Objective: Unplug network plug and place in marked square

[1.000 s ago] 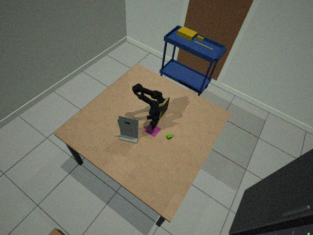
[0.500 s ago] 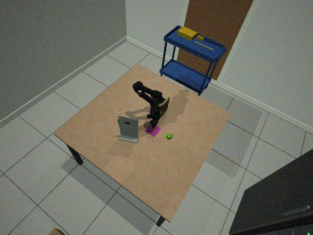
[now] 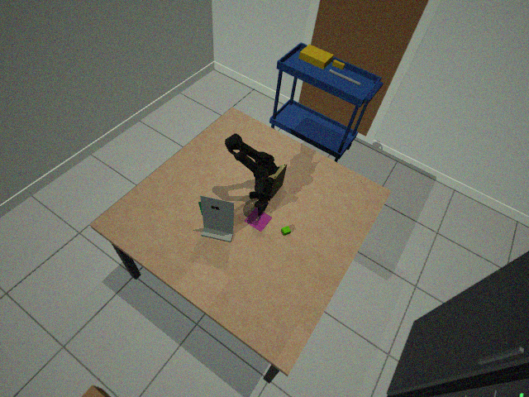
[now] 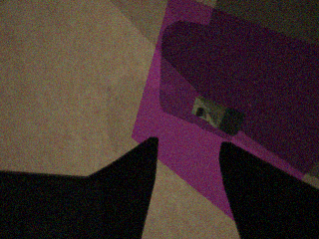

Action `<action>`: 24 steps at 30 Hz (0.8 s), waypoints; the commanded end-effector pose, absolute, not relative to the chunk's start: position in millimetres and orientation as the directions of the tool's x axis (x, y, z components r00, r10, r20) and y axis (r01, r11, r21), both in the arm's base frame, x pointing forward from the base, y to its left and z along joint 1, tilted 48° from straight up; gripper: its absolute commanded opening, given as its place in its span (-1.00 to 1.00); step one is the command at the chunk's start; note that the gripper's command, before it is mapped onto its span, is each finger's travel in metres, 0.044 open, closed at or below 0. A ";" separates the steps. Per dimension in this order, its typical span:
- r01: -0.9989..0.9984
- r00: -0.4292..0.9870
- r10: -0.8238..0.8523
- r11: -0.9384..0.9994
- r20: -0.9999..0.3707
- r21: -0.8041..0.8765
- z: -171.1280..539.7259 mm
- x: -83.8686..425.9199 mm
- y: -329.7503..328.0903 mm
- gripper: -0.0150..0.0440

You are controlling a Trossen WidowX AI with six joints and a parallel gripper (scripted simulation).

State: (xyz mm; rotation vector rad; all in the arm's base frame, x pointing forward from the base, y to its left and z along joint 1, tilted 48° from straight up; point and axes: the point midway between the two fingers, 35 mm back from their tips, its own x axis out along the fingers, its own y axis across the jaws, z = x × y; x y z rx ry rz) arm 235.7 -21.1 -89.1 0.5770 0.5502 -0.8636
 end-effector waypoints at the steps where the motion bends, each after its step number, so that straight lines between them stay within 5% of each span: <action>1: 0.820 0.534 -0.539 0.516 -0.651 0.247 -87.4 237.3 -18.5 0.04; 24: 0.822 0.530 -0.535 0.513 -0.658 0.246 -77.8 240.0 -1.3 0.04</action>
